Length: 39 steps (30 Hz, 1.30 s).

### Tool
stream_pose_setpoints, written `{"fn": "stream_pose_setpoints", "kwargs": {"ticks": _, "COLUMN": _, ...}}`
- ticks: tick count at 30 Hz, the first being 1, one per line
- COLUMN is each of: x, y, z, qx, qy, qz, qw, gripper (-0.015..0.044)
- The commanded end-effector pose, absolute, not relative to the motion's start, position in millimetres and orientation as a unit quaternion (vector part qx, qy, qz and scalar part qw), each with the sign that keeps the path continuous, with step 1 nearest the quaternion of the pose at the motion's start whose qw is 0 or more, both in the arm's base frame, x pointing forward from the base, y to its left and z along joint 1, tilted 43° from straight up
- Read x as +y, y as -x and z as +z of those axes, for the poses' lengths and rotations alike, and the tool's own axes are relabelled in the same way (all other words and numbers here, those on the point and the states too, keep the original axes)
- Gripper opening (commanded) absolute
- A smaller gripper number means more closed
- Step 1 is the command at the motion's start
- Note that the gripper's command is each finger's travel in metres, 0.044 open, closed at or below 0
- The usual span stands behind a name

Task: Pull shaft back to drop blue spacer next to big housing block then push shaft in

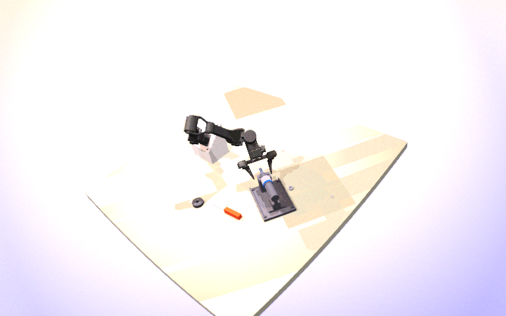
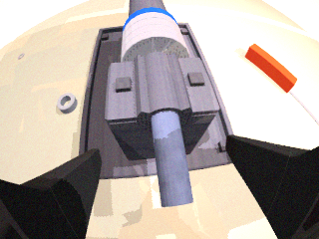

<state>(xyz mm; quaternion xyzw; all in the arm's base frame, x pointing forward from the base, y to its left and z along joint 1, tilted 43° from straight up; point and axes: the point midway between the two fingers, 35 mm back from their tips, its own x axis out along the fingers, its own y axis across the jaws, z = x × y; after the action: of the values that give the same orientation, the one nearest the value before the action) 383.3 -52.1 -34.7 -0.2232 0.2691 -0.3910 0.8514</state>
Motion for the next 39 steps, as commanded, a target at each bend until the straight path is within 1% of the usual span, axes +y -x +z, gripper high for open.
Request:
{"fn": "stream_pose_setpoints", "kwargs": {"ticks": 1, "x": -52, "y": -383, "z": -35, "qx": 0.269, "qy": 0.223, "qz": -0.391, "qw": 0.851, "gripper": 0.0335}}
{"fn": "stream_pose_setpoints", "kwargs": {"ticks": 12, "x": -52, "y": -383, "z": -35, "qx": 0.269, "qy": 0.223, "qz": -0.391, "qw": 0.851, "gripper": 0.0046}}
{"fn": "stream_pose_setpoints", "kwargs": {"ticks": 18, "x": -52, "y": -383, "z": -35, "qx": 0.269, "qy": 0.223, "qz": -0.391, "qw": 0.851, "gripper": 0.0}}
{"fn": "stream_pose_setpoints", "kwargs": {"ticks": 39, "x": -45, "y": -370, "z": -40, "qx": 0.27, "qy": 0.224, "qz": -0.389, "qw": 0.852, "gripper": 0.0}}
